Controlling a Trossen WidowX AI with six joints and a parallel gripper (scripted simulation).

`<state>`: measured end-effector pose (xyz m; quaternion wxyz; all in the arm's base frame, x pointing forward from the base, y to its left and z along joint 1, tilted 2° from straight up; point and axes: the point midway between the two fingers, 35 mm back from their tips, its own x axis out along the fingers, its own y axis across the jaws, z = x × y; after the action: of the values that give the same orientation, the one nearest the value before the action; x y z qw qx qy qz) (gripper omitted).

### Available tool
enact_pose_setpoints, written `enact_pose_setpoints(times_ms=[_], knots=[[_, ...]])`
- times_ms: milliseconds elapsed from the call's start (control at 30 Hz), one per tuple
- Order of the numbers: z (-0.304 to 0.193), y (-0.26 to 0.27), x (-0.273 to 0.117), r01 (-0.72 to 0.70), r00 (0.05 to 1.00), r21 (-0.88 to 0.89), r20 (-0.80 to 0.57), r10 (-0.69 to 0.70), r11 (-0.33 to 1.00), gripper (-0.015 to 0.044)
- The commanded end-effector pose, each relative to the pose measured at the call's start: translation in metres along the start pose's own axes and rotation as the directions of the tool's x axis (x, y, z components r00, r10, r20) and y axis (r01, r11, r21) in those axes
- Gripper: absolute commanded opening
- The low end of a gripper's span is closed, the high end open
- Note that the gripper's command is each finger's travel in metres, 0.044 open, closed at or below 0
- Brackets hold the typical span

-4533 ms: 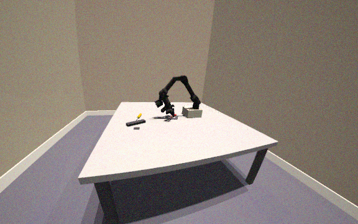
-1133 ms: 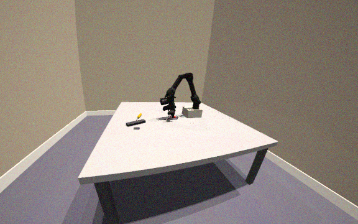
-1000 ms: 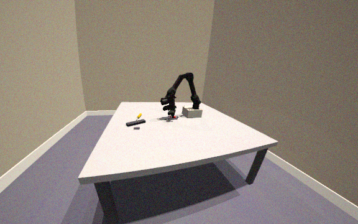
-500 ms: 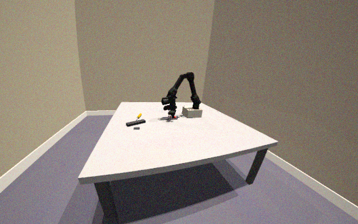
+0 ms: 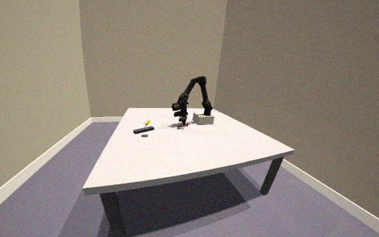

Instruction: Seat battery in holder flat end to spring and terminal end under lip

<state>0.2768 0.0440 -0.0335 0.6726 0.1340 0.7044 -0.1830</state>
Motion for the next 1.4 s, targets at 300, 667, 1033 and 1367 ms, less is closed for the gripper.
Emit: enact_pose_setpoints(times_ms=[300, 667, 1033, 1367], knots=[[-0.001, -0.001, 0.000, 0.000, 1.000, 0.005, -0.001, 0.000, 1.000, 0.0163], [-0.002, -0.002, -0.015, -0.001, 1.000, 0.000, 0.000, 0.001, 1.000, 0.0163], [-0.009, -0.010, -0.086, -0.001, 1.000, 0.000, 0.000, 0.001, 1.000, 0.0426], [-0.009, -0.010, -0.086, -0.001, 1.000, 0.000, 0.000, 0.001, 1.000, 0.0440]])
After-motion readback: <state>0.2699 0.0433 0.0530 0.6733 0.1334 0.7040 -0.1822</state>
